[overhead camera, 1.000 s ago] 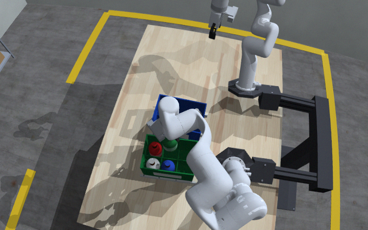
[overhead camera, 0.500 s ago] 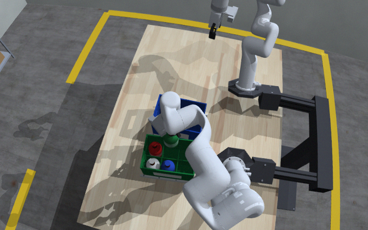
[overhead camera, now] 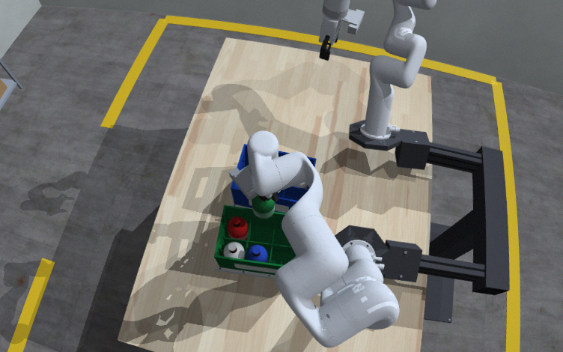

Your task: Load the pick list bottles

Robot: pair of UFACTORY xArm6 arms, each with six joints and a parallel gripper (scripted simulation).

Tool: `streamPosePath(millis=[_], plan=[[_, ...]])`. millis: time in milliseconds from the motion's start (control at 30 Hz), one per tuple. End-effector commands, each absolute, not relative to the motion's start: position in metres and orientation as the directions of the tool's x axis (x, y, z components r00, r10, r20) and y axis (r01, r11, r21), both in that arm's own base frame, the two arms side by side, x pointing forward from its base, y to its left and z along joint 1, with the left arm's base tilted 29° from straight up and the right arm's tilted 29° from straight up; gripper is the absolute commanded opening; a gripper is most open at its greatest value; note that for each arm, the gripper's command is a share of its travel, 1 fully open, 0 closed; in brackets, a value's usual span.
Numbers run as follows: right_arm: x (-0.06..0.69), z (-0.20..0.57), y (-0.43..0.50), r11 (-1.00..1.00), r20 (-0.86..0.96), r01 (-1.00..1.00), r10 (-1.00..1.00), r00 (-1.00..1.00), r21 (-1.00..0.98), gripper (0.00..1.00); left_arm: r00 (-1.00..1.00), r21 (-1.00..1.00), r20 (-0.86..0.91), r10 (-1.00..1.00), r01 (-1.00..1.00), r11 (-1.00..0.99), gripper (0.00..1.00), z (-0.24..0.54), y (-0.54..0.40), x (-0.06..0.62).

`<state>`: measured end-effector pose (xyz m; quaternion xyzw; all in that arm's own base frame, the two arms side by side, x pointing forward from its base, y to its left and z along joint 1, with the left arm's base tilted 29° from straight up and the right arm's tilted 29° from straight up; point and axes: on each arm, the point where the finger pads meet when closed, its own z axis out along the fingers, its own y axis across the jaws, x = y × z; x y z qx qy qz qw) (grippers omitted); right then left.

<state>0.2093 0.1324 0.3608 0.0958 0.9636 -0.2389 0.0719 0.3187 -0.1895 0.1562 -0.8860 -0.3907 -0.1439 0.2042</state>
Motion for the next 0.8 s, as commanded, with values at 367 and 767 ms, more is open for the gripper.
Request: streamPosePath(millis=[367,767], plan=[[0.210,0.361,0.133,0.868,-0.185,0.219,0.150,-0.971,-0.445,1.00,0.652,-0.245,0.414,0.634,0.751,-0.613,0.00,0.145,-0.215,0.319],[0.210,0.361,0.133,0.868,-0.185,0.219,0.150,-0.971,-0.445,1.00,0.652,-0.245,0.414,0.634,0.751,-0.613,0.00,0.135,-0.232,0.318]])
